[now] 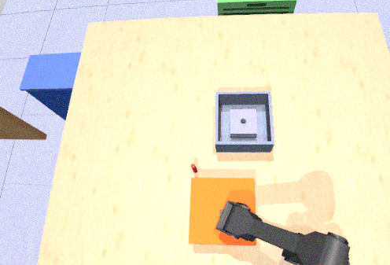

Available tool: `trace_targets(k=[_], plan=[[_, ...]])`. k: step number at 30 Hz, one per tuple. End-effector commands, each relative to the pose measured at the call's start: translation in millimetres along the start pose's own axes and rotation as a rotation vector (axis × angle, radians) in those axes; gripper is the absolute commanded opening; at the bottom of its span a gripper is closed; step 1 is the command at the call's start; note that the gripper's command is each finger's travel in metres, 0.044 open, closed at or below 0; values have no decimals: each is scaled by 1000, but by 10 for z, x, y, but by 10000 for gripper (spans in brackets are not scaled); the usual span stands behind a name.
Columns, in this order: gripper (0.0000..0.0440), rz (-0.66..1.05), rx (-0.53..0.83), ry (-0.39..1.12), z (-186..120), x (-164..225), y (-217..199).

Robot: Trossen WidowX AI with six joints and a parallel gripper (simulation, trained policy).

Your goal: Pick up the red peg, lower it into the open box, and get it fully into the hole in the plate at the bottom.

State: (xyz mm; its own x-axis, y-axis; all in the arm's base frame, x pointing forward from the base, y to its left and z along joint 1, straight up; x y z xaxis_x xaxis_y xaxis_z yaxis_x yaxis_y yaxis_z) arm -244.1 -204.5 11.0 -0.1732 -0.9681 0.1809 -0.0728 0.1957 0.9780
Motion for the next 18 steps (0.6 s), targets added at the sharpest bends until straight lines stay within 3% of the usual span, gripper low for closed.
trace_targets(k=[1, 4, 18], plan=[[415, -14, 4, 18, -30, 39, -7], [440, -70, 21, 97, -179, 202, -47], [440, -342, 39, 501, -1295, 1036, -201]])
Point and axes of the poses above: the point midway between the two fingers, 35 mm back from their tips, its own z axis out along the fingers, its own y axis across the jaws, x = y × z, the point moved 1 cm from there along -z, back along the fingers, and after that the axes turned 6 degrees about -z, right-handed, at the moved point
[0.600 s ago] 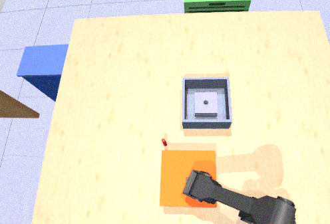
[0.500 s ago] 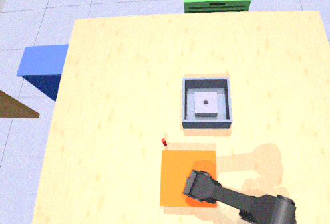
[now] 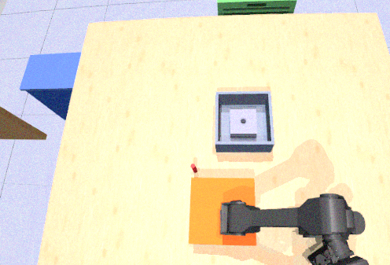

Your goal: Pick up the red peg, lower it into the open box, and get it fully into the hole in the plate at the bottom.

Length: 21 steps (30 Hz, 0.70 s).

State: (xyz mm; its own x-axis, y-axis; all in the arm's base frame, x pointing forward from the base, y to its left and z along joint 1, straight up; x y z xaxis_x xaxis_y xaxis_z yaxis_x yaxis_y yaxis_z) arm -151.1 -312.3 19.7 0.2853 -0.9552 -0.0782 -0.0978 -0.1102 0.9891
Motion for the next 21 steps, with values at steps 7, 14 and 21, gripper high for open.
trace_targets(k=[7, 14, 21], plan=[[440, -169, -38, 267, -678, 766, 139], [440, -303, -88, 466, -1340, 1206, 238], [440, -440, -158, 656, -2077, 1503, 338]])
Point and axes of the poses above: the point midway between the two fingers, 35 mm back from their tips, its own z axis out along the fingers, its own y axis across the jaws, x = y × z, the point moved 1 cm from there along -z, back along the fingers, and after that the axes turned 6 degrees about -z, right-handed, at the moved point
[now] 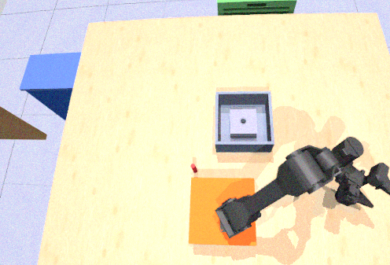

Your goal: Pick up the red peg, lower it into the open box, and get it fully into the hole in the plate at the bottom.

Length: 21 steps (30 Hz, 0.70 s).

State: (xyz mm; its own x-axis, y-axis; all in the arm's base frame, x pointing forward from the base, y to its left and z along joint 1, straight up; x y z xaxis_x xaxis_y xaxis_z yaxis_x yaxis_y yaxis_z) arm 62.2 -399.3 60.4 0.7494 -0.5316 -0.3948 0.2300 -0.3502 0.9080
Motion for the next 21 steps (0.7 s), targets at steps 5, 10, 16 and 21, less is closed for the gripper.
trace_targets(k=[5, 10, 16, 21], plan=[[440, -150, -80, 181, -519, 519, 368], [440, -265, -141, 297, -952, 809, 583], [440, -409, -223, 426, -1515, 1071, 808], [440, -532, -297, 526, -2005, 1214, 970]])
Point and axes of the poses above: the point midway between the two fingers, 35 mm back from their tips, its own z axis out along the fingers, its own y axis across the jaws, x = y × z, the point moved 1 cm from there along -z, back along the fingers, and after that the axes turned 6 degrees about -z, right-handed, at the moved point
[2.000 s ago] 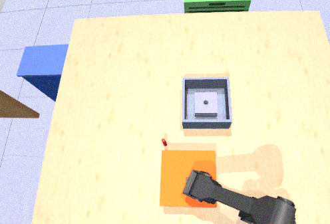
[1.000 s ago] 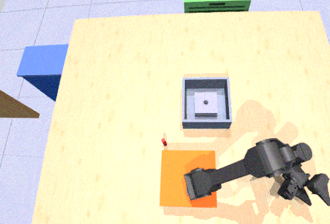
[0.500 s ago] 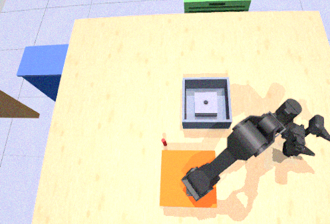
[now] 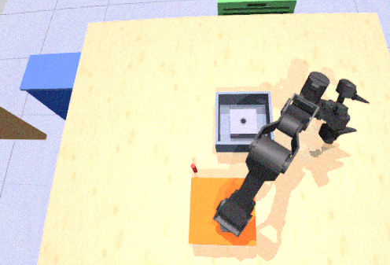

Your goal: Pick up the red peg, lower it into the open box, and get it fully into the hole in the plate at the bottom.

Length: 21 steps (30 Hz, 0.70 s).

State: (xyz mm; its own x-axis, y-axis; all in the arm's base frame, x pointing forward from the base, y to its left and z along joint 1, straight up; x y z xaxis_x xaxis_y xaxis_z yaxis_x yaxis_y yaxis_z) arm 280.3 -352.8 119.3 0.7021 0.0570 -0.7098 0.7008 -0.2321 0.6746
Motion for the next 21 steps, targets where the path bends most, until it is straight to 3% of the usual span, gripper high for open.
trace_targets(k=[1, 12, 21], plan=[[440, -76, -47, 61, -208, 116, 245], [440, -362, -202, 265, -1075, 437, 820], [440, -599, -317, 436, -1836, 619, 955]])
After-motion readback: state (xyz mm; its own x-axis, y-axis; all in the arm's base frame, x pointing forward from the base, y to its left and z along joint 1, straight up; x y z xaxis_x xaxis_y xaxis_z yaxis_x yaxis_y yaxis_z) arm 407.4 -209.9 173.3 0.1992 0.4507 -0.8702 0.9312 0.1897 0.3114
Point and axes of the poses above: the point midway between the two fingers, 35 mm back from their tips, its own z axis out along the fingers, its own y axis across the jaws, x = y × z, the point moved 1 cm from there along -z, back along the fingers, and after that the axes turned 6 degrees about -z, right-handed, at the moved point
